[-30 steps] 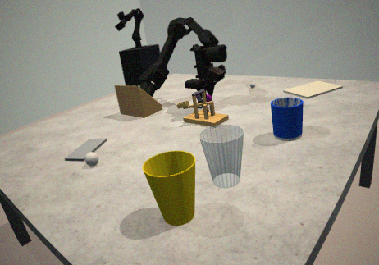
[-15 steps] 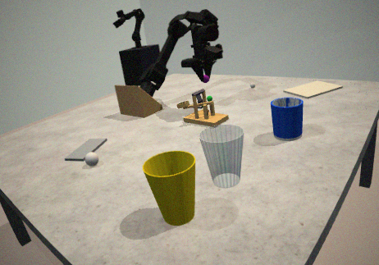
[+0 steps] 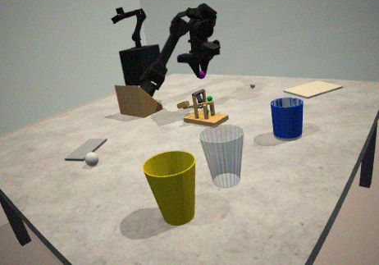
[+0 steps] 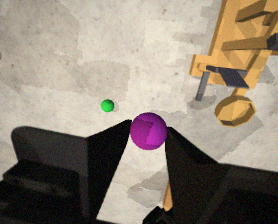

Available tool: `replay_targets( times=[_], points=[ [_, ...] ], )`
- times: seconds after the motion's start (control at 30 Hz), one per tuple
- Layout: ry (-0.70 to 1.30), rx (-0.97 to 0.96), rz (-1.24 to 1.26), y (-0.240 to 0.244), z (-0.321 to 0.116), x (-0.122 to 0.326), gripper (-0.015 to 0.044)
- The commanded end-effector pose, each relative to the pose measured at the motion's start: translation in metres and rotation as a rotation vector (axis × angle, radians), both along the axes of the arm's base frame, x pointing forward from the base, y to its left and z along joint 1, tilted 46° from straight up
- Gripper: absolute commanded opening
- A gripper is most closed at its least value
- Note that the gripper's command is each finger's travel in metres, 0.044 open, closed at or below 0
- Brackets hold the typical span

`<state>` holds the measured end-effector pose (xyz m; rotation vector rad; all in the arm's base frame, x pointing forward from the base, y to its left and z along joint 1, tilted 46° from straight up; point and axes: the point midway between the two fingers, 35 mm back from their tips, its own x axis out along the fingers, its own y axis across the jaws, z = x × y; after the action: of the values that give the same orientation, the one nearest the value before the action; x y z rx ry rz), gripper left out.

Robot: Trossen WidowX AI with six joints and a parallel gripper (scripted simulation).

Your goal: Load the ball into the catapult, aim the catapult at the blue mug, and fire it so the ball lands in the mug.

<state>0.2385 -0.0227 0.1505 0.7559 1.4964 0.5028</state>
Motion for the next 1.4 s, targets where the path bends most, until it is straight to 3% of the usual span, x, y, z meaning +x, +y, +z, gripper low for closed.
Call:
replay_targets(
  times=[0.0,0.77,1.37],
  points=[
    [0.026,-0.009,0.035,-0.011,-0.015,0.002,0.0],
    [0.162,0.03,0.243,-0.057,-0.105,-0.006,0.0],
    [0.167,0.035,0.254,-0.044,-0.124,-0.005,0.0]
  ],
)
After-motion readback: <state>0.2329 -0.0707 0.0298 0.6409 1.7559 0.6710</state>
